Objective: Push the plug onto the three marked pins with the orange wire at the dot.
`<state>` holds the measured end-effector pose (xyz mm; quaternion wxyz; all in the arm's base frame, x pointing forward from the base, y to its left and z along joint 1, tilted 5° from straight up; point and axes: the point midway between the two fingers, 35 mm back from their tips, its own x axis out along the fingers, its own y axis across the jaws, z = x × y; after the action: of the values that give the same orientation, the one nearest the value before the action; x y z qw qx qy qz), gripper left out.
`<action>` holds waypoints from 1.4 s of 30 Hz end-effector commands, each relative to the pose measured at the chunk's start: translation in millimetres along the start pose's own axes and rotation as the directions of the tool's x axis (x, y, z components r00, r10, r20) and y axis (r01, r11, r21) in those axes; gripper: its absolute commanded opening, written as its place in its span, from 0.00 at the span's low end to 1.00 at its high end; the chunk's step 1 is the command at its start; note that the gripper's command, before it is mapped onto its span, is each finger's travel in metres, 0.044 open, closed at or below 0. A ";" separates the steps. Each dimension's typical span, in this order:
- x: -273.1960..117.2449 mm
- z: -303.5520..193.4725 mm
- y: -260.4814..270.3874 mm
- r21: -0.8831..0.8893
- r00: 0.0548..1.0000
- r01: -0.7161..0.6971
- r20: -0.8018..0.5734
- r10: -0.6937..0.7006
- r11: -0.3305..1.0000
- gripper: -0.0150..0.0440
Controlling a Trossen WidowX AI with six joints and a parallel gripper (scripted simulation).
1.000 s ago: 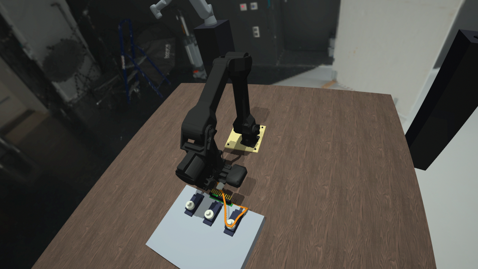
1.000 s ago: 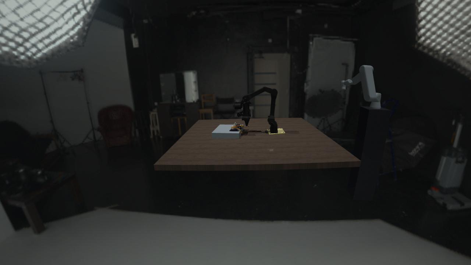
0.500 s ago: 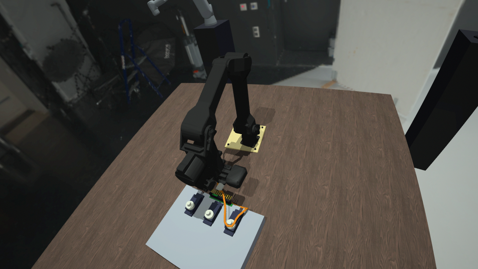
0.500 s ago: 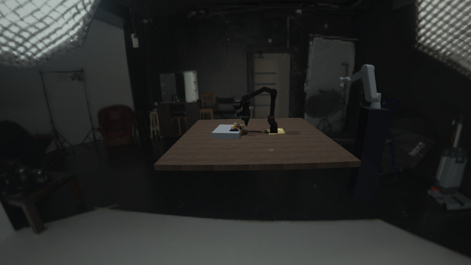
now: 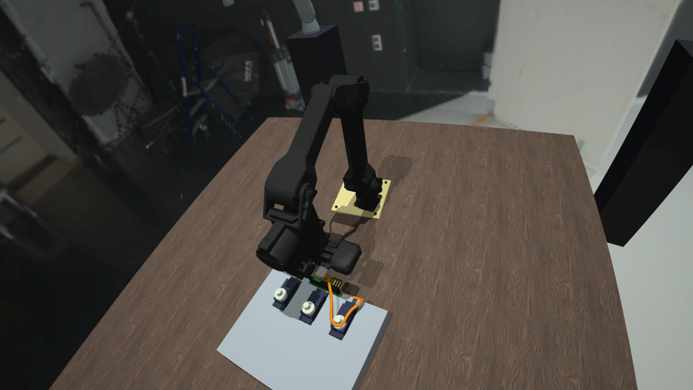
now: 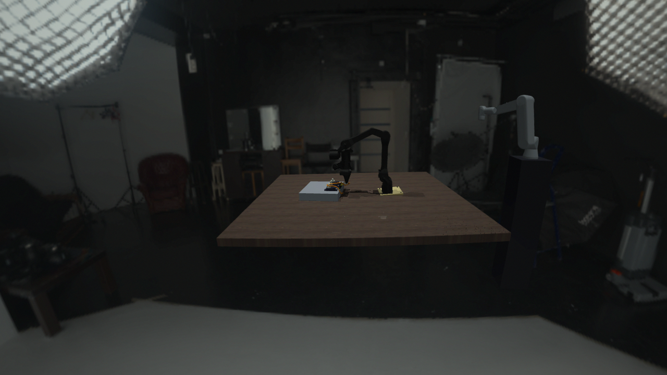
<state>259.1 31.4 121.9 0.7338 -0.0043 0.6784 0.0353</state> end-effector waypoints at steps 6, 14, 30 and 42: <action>-1.0 9.3 -0.7 0.000 1.000 -0.003 0.013 0.003 1.000 0.25; 0.3 13.2 -0.8 0.000 1.000 -0.003 0.014 0.003 1.000 0.25; -42.2 10.5 1.2 0.000 1.000 -0.003 0.014 0.003 1.000 0.92; -57.0 9.0 1.1 0.000 1.000 -0.003 0.013 0.003 1.000 1.00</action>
<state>263.5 30.0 176.1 0.7371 -0.0026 0.6750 0.0333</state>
